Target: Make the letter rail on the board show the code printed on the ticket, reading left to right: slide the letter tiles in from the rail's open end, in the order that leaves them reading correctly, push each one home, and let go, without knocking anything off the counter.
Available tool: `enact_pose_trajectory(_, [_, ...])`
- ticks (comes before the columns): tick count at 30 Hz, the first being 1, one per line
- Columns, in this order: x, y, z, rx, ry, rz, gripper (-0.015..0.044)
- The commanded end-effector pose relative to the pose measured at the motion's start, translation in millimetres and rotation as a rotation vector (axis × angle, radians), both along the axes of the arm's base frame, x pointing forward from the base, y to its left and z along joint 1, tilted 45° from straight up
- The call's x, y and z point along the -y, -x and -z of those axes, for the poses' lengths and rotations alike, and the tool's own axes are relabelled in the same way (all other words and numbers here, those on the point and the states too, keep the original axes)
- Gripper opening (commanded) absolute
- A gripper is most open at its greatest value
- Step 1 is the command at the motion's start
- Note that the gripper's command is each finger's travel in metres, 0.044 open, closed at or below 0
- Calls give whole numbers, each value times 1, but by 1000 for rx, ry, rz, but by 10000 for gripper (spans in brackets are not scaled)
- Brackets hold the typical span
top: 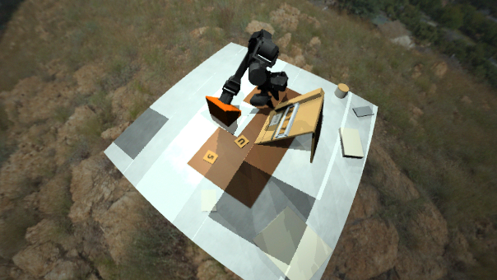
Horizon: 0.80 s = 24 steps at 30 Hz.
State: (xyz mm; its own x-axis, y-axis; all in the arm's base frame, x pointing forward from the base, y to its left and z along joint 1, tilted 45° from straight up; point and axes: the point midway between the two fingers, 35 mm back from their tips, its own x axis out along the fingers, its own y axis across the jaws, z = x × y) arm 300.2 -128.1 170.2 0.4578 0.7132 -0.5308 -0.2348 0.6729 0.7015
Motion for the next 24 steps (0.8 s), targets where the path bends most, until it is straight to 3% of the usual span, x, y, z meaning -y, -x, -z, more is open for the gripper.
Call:
enact_pose_trajectory(1, [-3, 42, -33, 96, -63, 162, 341])
enact_pose_trajectory(5, [-4, 55, -43, 133, -77, 220, 440])
enact_pose_trajectory(24, [-4, 55, -43, 133, -77, 220, 440])
